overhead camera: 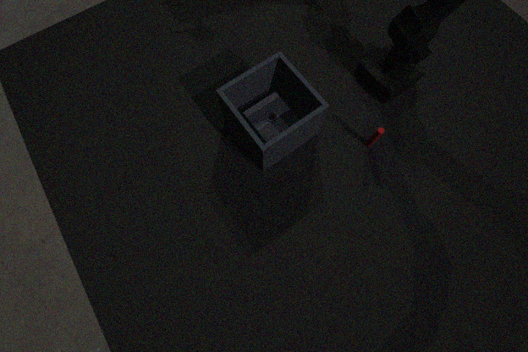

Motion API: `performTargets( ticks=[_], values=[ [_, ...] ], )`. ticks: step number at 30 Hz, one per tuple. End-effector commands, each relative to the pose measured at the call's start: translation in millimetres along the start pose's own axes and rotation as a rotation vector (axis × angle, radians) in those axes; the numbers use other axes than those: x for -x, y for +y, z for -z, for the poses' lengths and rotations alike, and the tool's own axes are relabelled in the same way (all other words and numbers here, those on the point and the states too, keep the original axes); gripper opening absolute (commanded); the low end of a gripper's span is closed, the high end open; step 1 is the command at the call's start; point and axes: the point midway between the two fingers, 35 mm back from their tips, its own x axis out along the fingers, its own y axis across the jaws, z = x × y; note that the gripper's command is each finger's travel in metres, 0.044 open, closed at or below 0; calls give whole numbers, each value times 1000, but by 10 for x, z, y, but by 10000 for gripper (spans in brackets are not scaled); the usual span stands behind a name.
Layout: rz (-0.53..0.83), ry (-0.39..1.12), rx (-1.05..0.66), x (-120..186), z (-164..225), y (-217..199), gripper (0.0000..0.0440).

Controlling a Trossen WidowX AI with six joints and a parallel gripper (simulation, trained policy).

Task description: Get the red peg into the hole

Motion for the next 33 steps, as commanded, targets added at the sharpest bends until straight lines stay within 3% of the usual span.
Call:
performTargets(
  ticks=[1, 18, 33],
  values=[
    [-77, 50, -66, -104, 117, 204, 440],
    [-373, 347, -404, -189, 602, 1154, 440],
    [-486, 726, -629, -35, 1085, 1864, 440]
  ],
)
